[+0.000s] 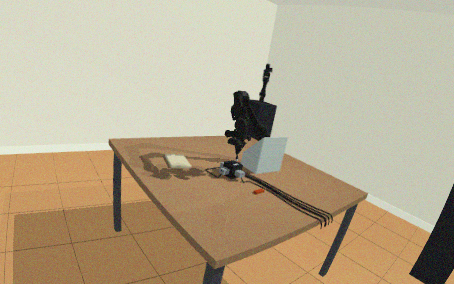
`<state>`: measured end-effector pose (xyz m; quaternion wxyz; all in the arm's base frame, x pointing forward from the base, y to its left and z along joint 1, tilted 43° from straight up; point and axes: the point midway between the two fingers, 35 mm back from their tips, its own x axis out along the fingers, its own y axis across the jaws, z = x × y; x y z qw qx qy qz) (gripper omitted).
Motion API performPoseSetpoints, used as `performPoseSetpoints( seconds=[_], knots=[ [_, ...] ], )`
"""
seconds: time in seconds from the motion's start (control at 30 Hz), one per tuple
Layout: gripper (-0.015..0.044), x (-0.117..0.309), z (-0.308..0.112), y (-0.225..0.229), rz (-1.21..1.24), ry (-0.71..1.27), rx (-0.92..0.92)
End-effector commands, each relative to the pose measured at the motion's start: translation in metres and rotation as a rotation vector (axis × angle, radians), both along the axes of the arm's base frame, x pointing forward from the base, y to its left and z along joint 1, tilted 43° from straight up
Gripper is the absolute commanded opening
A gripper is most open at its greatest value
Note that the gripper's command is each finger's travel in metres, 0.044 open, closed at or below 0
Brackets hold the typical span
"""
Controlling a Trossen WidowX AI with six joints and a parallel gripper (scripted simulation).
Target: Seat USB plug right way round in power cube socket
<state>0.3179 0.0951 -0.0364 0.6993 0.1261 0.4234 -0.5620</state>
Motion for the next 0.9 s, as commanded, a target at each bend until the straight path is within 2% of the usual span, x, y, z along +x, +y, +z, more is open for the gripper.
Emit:
performPoseSetpoints(
  seconds=[0.0, 0.87],
  knots=[
    [0.0000, -0.0002, -0.0003, 0.0000, 0.087, 0.081, -0.001],
    [0.0000, -0.0002, -0.0002, 0.0000, 0.587, 0.543, -0.008]
  ],
)
